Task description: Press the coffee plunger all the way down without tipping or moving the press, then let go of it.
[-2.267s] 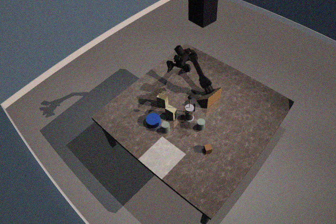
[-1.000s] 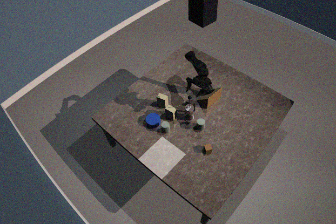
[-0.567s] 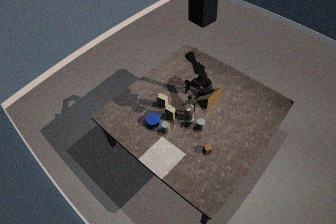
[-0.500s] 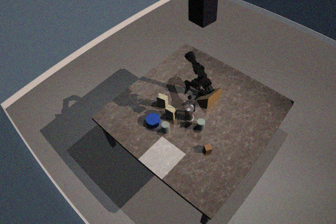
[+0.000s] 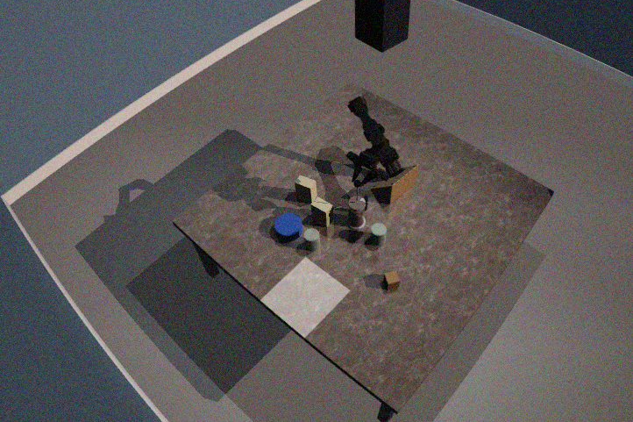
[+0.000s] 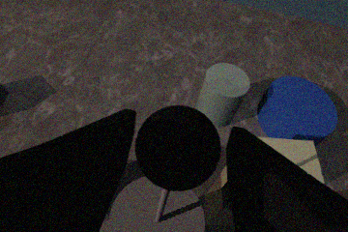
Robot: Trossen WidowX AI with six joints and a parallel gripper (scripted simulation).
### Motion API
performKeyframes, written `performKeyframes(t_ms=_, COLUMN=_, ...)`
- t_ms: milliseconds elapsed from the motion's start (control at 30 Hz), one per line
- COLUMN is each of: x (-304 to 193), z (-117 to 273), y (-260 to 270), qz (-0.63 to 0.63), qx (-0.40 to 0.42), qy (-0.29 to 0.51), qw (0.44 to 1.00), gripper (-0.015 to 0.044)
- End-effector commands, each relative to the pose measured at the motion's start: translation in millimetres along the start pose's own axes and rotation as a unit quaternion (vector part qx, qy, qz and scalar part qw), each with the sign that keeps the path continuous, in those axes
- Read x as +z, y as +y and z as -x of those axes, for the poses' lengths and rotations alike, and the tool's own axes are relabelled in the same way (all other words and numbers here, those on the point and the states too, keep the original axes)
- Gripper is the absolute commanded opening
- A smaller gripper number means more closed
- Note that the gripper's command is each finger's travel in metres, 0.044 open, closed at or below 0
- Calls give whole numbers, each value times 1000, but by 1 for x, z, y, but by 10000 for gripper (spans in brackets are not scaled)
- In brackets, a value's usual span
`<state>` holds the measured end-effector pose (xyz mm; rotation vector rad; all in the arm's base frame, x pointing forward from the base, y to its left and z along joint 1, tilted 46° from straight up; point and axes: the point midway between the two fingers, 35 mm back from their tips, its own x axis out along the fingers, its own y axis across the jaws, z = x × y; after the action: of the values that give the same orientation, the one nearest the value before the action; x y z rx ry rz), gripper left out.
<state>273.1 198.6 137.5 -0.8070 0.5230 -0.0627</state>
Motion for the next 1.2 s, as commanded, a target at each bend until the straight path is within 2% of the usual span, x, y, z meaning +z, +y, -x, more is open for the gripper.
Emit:
performKeyframes(t_ms=0, x=0, z=0, y=1, qz=2, qx=2, qy=0, qw=1000, gripper=121)
performKeyframes(t_ms=1167, x=-33, z=-26, y=5, qz=1, qx=4, qy=3, qw=1000, gripper=121)
